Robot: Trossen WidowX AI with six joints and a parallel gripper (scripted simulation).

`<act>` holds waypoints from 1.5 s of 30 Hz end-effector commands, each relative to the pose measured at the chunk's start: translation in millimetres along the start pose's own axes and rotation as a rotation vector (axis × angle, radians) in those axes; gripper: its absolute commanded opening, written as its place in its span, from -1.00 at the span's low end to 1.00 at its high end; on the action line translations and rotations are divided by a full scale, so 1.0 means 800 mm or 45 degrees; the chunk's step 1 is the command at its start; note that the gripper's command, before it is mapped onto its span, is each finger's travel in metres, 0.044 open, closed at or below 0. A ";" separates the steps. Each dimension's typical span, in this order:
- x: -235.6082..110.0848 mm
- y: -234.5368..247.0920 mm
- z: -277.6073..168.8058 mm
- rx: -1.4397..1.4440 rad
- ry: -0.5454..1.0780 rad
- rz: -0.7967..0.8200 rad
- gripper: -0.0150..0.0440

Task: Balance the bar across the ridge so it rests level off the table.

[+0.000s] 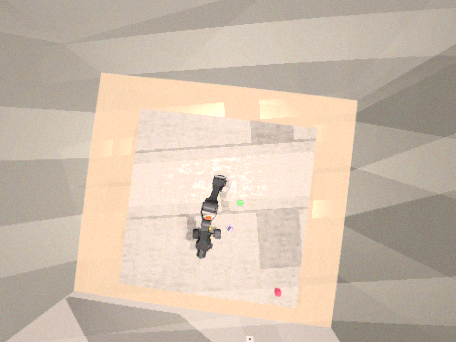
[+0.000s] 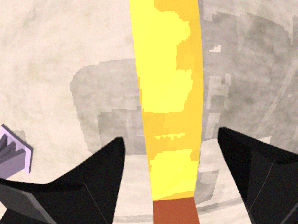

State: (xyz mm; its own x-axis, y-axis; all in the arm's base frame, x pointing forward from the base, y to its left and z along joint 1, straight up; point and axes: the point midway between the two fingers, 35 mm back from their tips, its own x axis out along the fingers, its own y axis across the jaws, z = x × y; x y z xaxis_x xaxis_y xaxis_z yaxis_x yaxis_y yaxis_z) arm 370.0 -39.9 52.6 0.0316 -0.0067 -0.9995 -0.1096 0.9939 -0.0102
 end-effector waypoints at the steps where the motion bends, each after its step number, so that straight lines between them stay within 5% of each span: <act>1: 0.001 0.000 0.001 0.008 -0.004 0.003 0.58; 7: 0.001 0.000 0.001 0.008 -0.004 0.003 0.58; 14: 0.001 0.000 0.000 0.000 0.000 0.000 -0.05; 21: 0.001 0.000 0.000 0.000 0.000 0.000 -0.20; 24: -0.004 0.000 0.001 0.000 0.000 0.000 -0.47; 45: -0.071 -0.001 0.006 0.005 -0.003 0.002 -0.49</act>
State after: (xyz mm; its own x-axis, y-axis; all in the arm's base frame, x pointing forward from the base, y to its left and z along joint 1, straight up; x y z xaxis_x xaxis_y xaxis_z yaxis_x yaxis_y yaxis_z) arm 372.3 -40.0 95.7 0.0232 -0.0053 -0.9997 -0.1097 0.9939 -0.0078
